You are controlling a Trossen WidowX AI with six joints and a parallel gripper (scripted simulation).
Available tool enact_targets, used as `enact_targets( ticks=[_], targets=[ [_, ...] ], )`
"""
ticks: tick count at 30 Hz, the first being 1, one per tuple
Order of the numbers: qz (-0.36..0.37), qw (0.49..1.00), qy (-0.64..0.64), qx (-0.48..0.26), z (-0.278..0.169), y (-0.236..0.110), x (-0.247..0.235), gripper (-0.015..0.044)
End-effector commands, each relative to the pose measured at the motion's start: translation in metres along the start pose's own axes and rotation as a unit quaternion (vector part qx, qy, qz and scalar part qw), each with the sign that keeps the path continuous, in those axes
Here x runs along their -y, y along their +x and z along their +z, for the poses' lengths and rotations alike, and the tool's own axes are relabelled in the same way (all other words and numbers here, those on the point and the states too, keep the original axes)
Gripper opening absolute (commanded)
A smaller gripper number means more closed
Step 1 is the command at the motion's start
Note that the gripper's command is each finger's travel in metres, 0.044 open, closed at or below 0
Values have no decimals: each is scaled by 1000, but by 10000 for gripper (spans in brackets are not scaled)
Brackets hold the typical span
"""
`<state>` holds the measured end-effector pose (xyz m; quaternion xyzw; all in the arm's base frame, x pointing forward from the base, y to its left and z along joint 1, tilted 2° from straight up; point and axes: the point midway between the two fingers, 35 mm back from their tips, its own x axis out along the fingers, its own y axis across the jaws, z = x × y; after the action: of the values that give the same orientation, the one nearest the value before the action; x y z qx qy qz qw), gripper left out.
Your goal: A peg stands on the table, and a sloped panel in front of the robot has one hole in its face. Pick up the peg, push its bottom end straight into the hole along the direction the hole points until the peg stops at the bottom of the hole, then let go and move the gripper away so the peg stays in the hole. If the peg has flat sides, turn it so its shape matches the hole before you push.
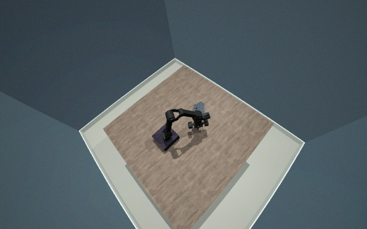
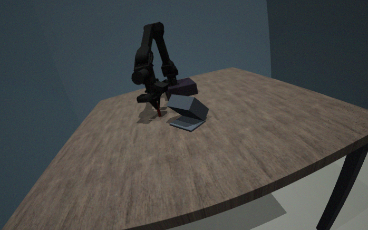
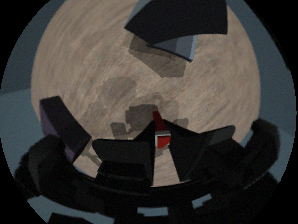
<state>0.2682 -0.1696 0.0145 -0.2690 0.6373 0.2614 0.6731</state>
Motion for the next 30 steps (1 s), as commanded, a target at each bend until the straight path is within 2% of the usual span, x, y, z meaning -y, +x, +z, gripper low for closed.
enact_targets(
  ticks=[1,15,30],
  targets=[
    [-3,1000,0,0,1,-10,2,0],
    [-2,1000,2,-2,2,-75,2,0],
    [-6,999,35,-16,10,-78,1,0]
  ],
)
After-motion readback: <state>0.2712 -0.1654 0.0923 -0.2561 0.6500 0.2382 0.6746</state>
